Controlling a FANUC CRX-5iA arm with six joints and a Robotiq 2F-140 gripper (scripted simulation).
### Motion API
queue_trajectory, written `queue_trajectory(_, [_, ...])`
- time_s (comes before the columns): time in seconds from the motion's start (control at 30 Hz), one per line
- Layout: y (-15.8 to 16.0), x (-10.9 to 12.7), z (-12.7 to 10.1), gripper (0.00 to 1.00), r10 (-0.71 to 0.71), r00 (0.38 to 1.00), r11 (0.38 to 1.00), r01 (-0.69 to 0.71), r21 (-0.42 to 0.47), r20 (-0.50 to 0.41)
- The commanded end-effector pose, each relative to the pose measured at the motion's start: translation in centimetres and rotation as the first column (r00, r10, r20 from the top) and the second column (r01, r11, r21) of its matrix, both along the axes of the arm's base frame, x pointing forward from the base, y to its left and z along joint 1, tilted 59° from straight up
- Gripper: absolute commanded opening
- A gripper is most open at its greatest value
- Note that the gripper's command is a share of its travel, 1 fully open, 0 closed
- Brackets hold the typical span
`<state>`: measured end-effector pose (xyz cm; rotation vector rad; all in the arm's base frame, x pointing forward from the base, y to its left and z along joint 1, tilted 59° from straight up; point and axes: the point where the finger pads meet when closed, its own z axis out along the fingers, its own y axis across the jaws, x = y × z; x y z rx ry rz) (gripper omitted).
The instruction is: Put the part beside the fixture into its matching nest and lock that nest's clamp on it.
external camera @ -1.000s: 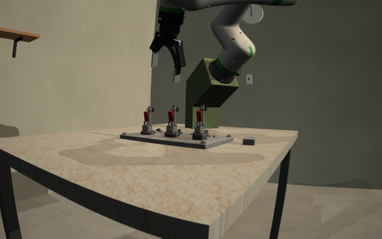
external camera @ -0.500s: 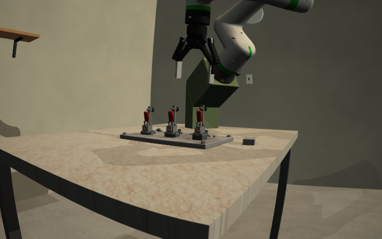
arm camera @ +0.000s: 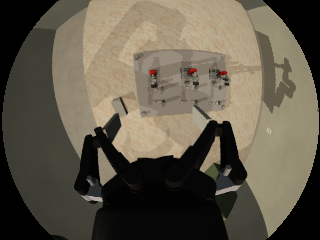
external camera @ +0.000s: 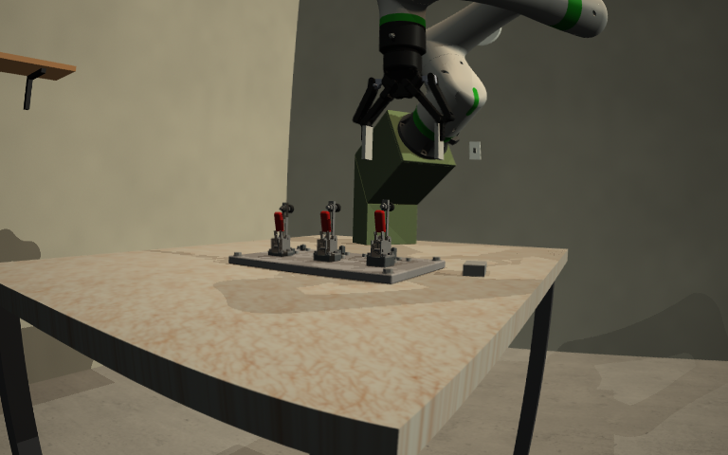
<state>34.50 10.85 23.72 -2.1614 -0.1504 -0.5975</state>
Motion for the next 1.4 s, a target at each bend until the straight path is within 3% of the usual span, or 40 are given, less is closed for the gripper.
queue_trajectory(0.0, [0.0,-0.01,0.03,1.0,0.0,1.0,1.0,0.0,0.001,0.001])
queue_trajectory(0.3, [0.0,-0.01,0.03,1.0,0.0,1.0,1.0,0.0,0.001,0.001])
queue_trajectory(0.33, [0.0,-0.01,0.03,0.0,0.0,1.0,1.0,0.0,0.001,0.001])
queue_trajectory(1.37, [0.0,-0.01,0.03,0.0,0.0,1.0,1.0,0.0,0.001,0.001])
